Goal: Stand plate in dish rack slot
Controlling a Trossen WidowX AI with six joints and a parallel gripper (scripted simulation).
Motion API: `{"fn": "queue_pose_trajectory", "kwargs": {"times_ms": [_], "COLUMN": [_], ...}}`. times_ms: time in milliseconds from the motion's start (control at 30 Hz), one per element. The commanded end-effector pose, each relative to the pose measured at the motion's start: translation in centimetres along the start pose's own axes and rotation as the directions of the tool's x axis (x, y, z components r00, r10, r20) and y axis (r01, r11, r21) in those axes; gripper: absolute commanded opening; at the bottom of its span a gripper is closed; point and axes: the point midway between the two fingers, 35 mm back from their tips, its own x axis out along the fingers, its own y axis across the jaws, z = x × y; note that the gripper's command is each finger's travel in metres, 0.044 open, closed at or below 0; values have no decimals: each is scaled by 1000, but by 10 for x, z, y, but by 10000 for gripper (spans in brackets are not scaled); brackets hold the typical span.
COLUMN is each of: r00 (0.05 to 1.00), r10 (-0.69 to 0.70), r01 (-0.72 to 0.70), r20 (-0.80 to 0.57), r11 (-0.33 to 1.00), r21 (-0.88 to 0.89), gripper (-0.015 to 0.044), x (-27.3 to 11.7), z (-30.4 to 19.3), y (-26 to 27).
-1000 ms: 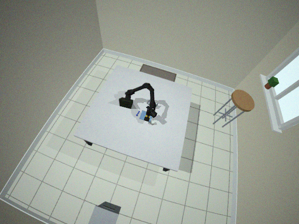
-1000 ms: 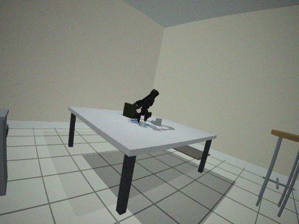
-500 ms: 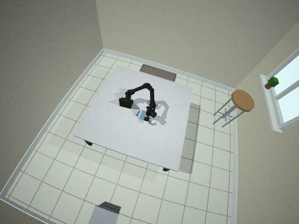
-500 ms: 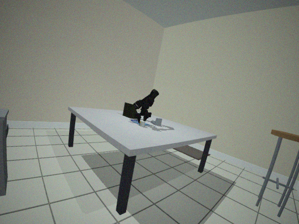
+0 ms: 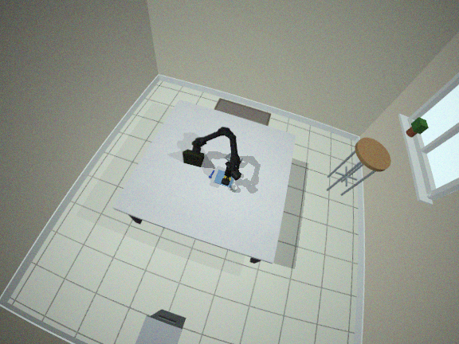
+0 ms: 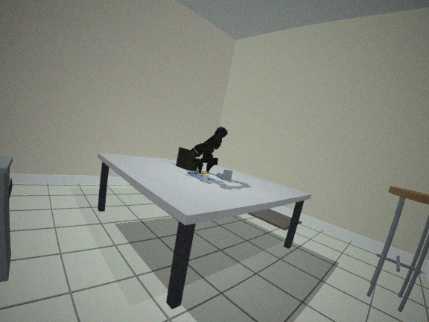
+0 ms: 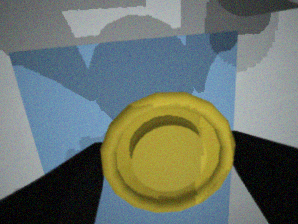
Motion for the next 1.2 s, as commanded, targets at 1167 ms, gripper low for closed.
{"fn": "queue_pose_trajectory", "kwargs": {"times_ms": [1167], "r00": [1000], "r10": [-12], "r01": [11], "r20": [8], "r11": [994], "r21": [110], "gripper": [0], "x": [-148], "z": [8], "y": [16]}}
